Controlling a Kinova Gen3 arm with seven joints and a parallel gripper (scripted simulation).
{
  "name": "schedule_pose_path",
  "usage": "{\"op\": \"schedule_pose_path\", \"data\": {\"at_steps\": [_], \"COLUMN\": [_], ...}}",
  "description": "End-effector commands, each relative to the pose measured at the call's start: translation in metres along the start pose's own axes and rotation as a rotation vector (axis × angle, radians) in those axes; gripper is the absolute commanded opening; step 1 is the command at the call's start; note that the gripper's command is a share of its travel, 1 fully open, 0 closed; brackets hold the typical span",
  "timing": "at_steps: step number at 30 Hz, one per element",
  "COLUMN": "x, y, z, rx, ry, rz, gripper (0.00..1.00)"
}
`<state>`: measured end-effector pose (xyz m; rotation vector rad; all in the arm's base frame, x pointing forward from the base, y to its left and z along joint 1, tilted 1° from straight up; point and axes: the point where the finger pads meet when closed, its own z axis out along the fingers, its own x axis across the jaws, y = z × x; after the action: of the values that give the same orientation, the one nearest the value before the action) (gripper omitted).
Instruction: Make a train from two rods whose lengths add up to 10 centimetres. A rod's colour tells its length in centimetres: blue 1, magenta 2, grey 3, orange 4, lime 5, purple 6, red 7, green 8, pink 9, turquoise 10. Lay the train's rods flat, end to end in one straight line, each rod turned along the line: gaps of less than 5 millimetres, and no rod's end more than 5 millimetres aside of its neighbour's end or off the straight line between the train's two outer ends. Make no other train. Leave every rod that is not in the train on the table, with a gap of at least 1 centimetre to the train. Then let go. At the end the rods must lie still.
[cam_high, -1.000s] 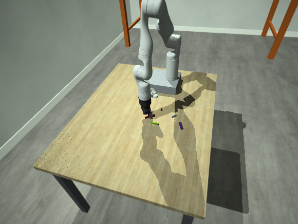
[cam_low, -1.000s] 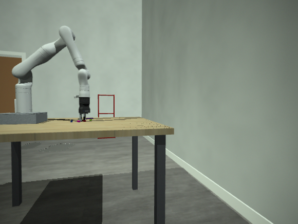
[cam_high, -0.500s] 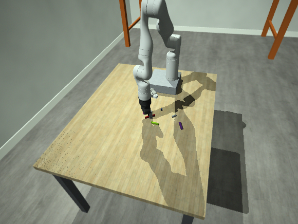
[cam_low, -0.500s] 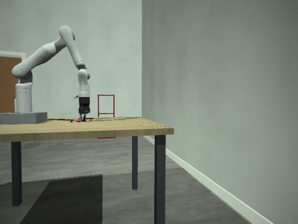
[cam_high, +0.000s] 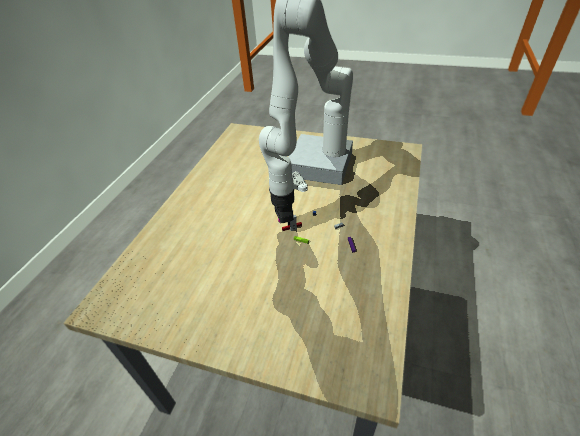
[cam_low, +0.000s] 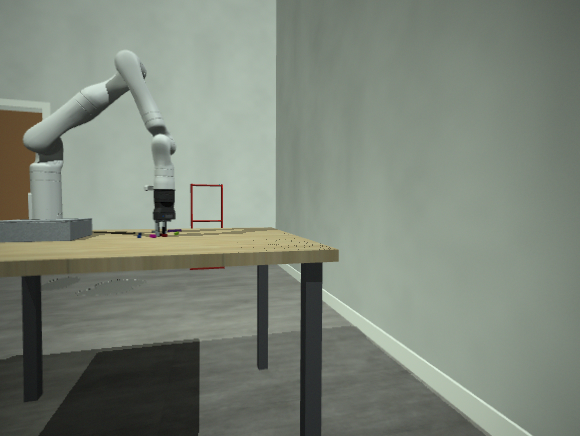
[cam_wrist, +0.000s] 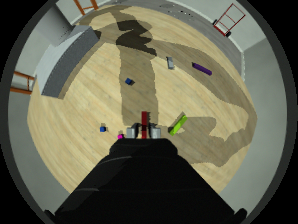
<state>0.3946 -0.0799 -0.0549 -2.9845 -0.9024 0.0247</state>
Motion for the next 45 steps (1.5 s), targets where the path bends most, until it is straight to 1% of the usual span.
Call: {"op": "schedule_pose_path", "data": {"at_steps": [1, 37, 41, 45], "x": [0.001, 0.0, 0.001, 0.002], "y": [0.001, 0.0, 0.0, 0.001], "z": [0.001, 0.0, -0.01, -0.031], "rx": [-0.004, -0.002, -0.002, -0.004], "ry": [0.004, 0.003, 0.006, 0.008], "rz": [-0.008, -0.008, -0.008, -0.008], "gripper": [0.24, 0.24, 0.24, 0.24]}}
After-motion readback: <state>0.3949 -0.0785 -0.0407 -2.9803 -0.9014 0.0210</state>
